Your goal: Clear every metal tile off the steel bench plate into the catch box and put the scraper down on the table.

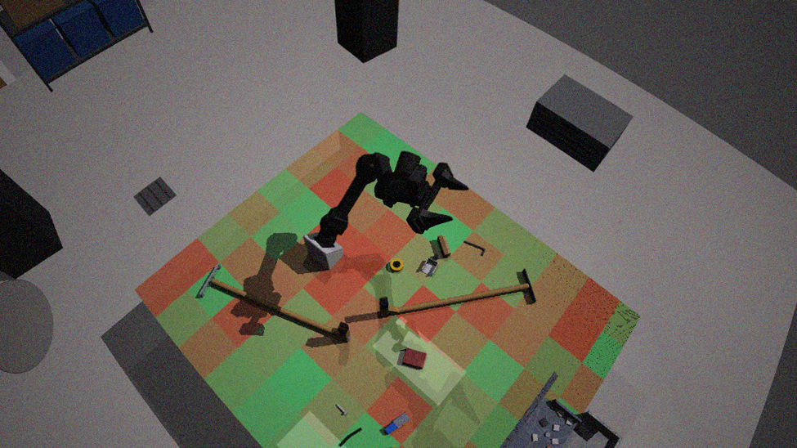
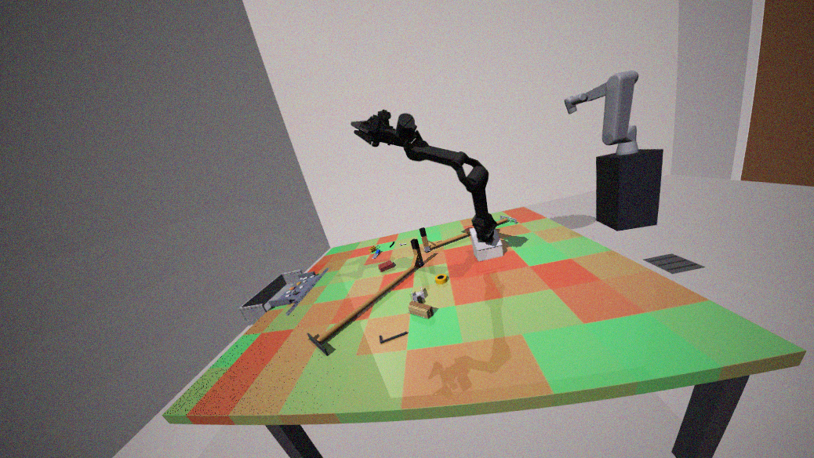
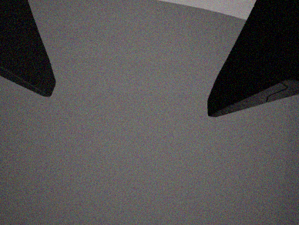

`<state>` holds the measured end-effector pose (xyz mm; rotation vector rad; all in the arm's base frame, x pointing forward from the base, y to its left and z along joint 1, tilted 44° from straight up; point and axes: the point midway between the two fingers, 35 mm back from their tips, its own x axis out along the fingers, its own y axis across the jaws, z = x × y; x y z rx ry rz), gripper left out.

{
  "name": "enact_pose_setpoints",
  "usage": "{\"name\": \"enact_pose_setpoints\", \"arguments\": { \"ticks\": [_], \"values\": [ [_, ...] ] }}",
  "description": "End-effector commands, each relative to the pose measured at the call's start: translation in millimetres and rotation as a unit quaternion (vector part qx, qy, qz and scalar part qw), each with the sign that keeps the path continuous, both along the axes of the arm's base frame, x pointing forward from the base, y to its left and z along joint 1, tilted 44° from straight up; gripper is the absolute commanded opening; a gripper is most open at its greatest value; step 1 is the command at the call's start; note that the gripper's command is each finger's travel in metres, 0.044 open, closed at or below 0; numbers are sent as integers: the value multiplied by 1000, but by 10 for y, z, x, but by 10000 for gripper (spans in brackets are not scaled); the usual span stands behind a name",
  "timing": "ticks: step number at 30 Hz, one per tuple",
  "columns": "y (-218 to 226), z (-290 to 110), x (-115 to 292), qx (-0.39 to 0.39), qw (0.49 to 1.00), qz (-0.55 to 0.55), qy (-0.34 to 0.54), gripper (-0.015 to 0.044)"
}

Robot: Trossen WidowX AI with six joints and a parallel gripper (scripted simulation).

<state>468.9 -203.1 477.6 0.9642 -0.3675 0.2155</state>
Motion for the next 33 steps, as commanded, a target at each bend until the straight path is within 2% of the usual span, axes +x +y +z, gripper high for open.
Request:
{"name": "enact_pose_setpoints", "arguments": {
  "ticks": [1, 33],
  "values": [
    [79, -30, -98, -10, 1000, 24, -4, 440],
    [714, -422, -922, -125, 977, 173, -7, 440]
  ]
}}
